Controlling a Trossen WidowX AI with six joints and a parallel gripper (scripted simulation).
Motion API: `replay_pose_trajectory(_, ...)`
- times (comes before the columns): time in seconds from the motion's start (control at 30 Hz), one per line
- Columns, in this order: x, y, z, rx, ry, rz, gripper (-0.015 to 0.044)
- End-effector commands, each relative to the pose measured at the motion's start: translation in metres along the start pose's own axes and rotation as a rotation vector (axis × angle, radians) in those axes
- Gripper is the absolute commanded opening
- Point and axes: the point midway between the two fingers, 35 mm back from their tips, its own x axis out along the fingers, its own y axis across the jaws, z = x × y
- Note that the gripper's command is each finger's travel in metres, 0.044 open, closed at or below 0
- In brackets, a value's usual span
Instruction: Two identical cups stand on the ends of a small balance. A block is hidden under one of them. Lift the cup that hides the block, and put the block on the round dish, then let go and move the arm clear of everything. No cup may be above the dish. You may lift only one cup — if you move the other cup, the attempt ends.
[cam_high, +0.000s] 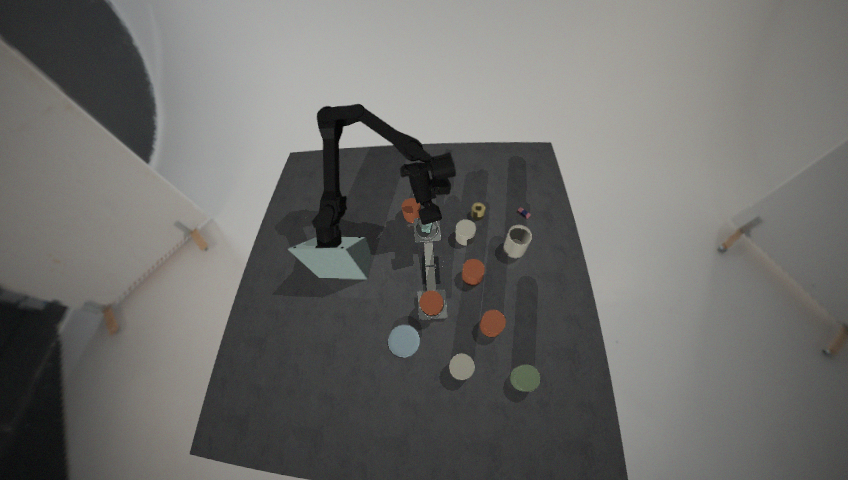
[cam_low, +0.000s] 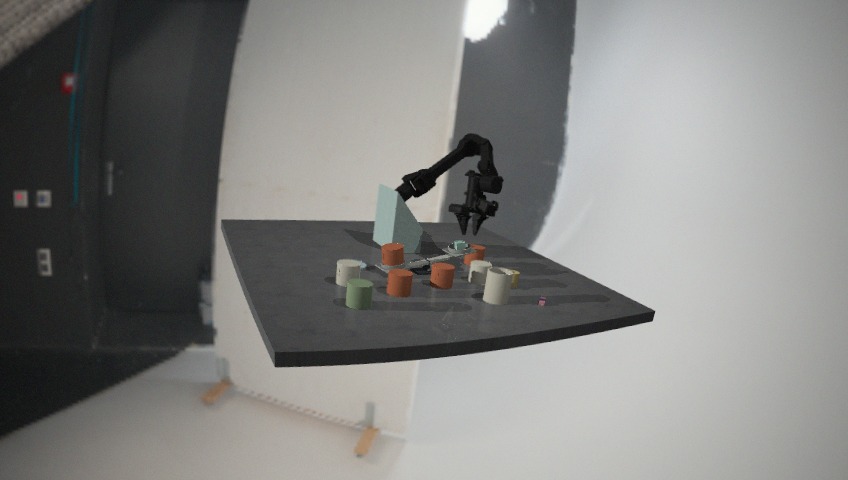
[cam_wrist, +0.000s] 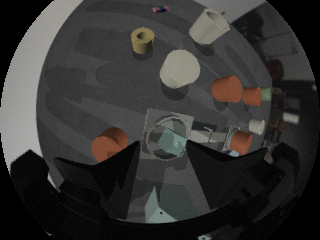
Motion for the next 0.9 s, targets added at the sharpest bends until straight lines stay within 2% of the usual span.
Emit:
replay_pose_trajectory(0.0, 0.001, -0.005, -0.002, -0.149, 0.017, 0.016, 0.0260)
replay_pose_trajectory(0.87, -0.003, -0.026, -0.013, -1.019, 0.028, 0.113, 0.0260)
